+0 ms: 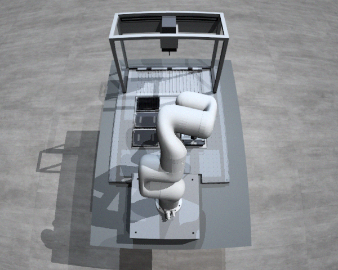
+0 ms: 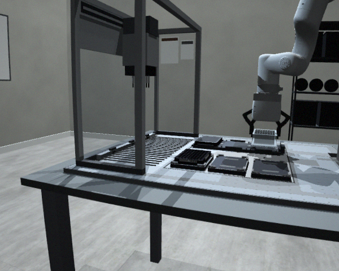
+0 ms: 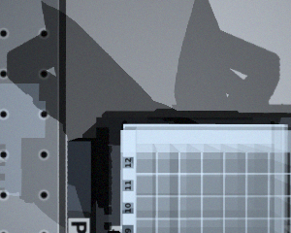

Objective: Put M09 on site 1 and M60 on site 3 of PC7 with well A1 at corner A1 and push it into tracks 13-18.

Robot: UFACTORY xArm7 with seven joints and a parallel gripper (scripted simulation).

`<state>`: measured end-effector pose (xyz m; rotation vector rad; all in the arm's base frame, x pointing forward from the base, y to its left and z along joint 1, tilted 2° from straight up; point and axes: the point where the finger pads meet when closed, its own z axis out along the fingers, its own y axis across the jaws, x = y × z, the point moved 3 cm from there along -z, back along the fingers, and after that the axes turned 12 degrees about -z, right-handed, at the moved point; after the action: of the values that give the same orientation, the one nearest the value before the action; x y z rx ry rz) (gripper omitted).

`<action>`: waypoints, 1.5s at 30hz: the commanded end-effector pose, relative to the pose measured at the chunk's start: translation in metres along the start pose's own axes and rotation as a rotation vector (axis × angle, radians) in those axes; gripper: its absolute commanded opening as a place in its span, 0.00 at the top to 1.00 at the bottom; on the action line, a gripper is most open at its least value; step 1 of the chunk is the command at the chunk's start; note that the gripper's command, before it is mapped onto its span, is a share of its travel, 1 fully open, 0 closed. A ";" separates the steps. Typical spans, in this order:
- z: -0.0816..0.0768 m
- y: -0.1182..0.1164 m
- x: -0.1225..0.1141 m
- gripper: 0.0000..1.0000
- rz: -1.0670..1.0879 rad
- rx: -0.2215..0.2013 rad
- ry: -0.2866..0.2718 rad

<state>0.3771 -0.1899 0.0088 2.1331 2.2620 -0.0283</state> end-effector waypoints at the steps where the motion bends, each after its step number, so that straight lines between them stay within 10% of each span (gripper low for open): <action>1: -0.001 0.001 -0.001 1.00 0.000 -0.003 -0.001; 45: 0.013 0.001 -0.001 1.00 0.000 -0.003 -0.001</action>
<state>0.3773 -0.1904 -0.0050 2.1332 2.2621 -0.0281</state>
